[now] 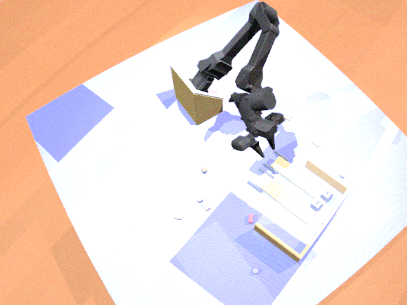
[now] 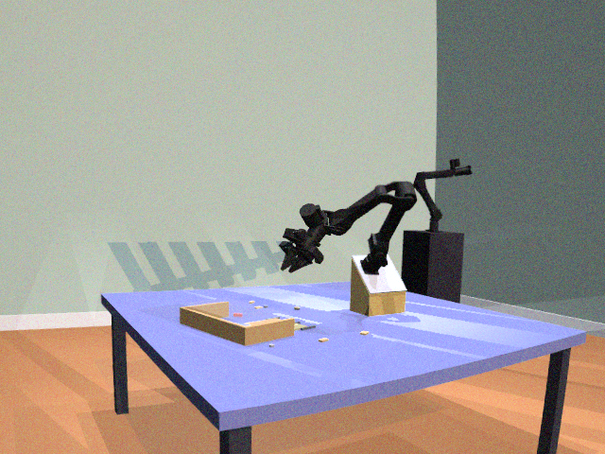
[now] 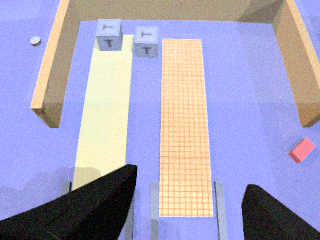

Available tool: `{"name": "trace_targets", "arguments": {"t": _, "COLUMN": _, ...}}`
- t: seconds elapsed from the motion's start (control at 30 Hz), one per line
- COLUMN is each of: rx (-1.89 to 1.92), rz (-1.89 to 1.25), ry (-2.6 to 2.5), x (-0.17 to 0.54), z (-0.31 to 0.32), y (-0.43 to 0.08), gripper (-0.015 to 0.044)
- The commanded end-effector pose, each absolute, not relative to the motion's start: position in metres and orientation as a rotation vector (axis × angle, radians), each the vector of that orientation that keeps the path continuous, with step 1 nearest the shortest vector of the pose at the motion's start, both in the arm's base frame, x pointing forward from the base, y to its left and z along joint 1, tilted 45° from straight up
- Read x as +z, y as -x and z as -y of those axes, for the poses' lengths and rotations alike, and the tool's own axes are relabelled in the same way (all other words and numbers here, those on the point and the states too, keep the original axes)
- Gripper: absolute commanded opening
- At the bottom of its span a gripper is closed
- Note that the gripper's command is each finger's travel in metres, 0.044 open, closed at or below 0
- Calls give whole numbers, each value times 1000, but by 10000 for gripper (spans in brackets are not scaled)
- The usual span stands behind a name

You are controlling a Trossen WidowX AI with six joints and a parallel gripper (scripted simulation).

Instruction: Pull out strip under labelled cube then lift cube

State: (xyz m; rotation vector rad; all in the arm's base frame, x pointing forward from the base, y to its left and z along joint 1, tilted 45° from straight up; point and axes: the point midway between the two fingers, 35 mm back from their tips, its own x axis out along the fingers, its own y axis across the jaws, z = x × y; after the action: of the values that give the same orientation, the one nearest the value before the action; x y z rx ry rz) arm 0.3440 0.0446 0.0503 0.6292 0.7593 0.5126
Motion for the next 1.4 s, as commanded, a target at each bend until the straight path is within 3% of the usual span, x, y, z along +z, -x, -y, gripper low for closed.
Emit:
{"name": "trace_targets", "arguments": {"t": 0.0, "rx": 618, "rz": -960, "ry": -537, "x": 39, "z": -79, "y": -360, "gripper": 111}}
{"name": "trace_targets", "arguments": {"t": 0.17, "rx": 736, "rz": -1150, "ry": -443, "x": 37, "z": -114, "y": -363, "gripper": 0}}
{"name": "trace_targets", "arguments": {"t": 0.43, "rx": 904, "rz": -1381, "ry": -312, "x": 48, "z": -164, "y": -353, "gripper": 0}}
{"name": "trace_targets", "arguments": {"t": 1.37, "rx": 906, "rz": -1385, "ry": -308, "x": 33, "z": -180, "y": -353, "gripper": 0}}
